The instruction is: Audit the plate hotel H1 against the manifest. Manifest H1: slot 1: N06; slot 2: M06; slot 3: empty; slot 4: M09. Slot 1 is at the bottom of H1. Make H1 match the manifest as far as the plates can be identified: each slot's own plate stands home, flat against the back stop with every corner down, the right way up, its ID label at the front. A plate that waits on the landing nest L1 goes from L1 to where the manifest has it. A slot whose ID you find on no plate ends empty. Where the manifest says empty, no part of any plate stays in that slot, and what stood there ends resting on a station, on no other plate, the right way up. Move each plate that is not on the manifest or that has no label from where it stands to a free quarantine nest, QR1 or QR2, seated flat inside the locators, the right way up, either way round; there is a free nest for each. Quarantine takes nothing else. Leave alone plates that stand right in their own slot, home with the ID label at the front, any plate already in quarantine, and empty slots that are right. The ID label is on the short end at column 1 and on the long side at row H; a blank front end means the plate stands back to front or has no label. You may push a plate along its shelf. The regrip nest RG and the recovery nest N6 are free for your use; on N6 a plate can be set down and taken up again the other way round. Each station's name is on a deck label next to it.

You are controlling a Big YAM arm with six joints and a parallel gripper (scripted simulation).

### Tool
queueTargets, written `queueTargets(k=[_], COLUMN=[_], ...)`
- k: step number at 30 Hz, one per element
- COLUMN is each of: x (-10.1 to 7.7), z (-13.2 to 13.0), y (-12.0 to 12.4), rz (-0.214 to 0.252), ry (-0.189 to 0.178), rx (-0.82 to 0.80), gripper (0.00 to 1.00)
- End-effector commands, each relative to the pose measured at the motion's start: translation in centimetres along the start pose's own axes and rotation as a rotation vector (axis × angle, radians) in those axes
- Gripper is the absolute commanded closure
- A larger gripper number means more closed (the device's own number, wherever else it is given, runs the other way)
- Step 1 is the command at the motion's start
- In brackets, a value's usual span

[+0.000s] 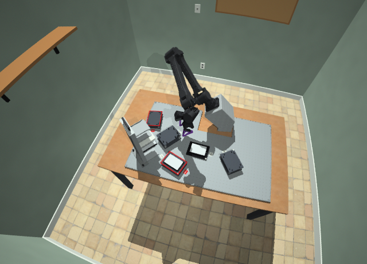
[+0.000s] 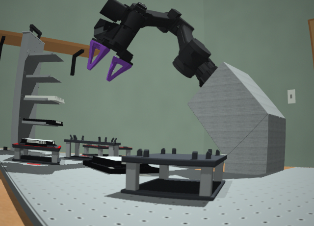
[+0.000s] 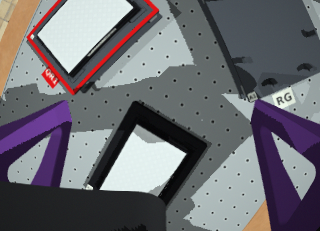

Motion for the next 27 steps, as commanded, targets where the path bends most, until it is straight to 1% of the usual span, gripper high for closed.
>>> queueTargets(k=[1,3,5,7,8,13,16,20,22,24,25,27], x=[-0.38,-0.21,-0.23,-0.23,-0.19,-0.11,0.12,0.12,0.22,0.22,0.05,0.30], z=[0.18,-0.03,-0.06,-0.06,-0.04,-0.26,-0.56,-0.57,-0.75,-0.75,-0.59,-0.81], y=[0.04,0.07,0.16,0.16,0.28,0.37,0.42,0.69,0.69,0.69,0.79,0.89], rz=[-0.040,-0.058,-0.079,-0.079,-0.087,-0.136,-0.165,-0.205,-0.225,-0.225,-0.237,-0.253], ry=[-0.034,-0.035,-0.046,-0.046,-0.052,-0.076,-0.080,-0.102,-0.107,-0.107,-0.121,-0.121], rx=[-0.099,-0.120,-0.144,-0.144,-0.160,-0.216,-0.249,-0.305,-0.327,-0.327,-0.343,-0.369], gripper=[0.00,0.00,0.00,0.00,0.00,0.00,0.00,0.00,0.00,0.00,0.00,0.00])
Point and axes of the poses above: the point where the finger pads meet when closed, its own x axis out along the fingers, its own z axis across the jaws, y = z × x, the point moved 4 cm from there along -x, back along the fingers, and after that the axes turned 3 degrees about -x, right-handed, at the moved point
